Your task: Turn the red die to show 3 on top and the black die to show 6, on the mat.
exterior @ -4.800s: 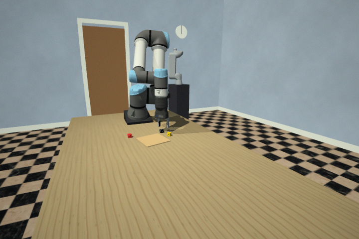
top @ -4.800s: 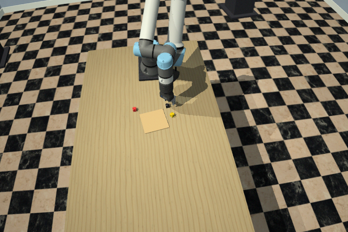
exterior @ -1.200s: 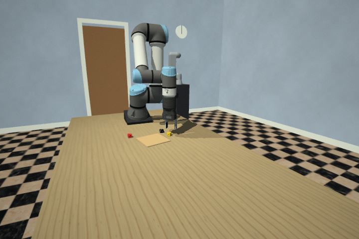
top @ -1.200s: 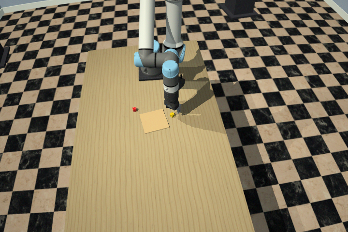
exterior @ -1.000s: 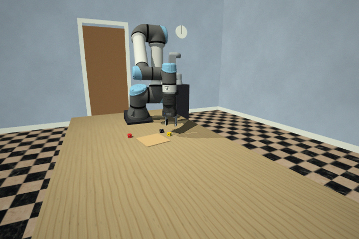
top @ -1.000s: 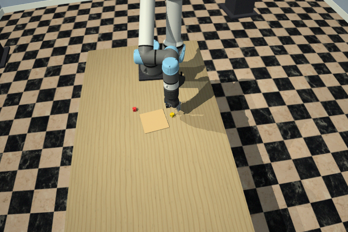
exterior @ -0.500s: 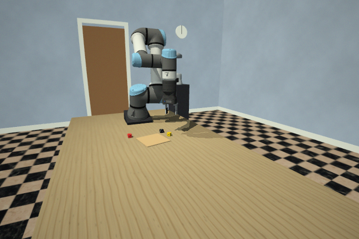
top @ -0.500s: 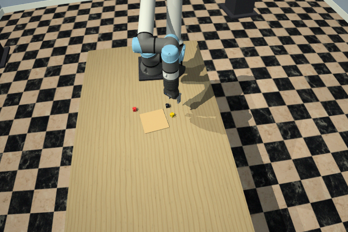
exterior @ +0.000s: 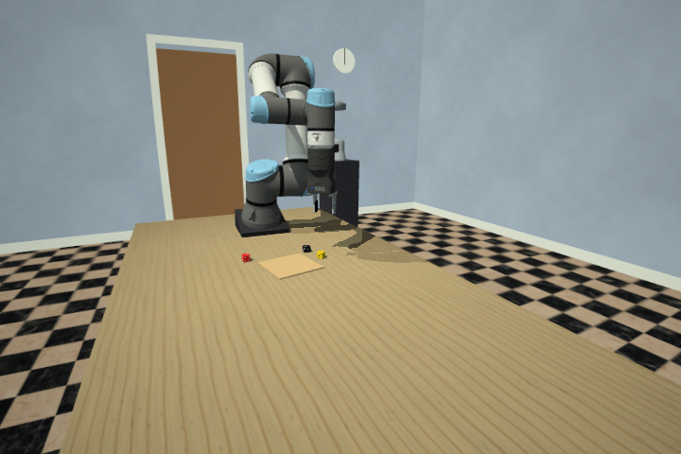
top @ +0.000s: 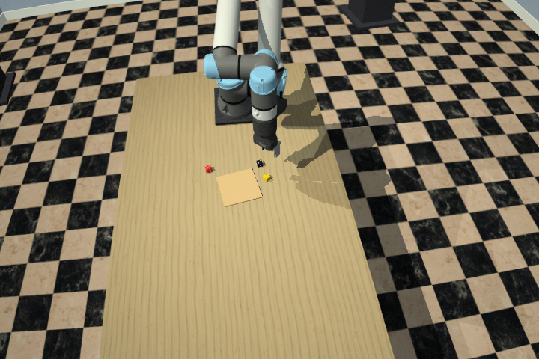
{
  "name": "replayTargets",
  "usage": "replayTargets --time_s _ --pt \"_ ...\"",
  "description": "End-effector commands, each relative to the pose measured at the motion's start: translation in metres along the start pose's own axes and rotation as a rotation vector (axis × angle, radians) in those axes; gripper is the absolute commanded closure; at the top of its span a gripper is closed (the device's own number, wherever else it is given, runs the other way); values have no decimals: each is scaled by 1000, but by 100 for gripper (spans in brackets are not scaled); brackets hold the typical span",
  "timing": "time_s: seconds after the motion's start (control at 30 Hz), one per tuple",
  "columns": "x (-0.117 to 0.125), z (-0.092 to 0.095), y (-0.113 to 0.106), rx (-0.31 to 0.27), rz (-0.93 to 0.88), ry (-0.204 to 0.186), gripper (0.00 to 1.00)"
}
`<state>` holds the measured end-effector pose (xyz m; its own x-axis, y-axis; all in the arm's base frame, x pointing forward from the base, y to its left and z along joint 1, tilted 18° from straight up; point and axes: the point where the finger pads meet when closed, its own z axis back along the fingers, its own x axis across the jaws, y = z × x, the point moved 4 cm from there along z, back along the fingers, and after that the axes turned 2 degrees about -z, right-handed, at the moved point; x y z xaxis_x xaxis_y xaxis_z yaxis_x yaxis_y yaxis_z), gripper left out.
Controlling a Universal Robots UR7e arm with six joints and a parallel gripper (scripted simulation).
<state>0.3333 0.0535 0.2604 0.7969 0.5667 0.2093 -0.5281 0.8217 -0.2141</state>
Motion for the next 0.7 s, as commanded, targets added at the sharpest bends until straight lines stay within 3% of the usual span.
replayTargets --time_s 0.0,0.43,0.67 --pt "1 3 -2 -5 -2 -4 0" --pt "-13 0 -18 0 -52 6 0" --pt "-37 -3 -40 9 -135 19 0"
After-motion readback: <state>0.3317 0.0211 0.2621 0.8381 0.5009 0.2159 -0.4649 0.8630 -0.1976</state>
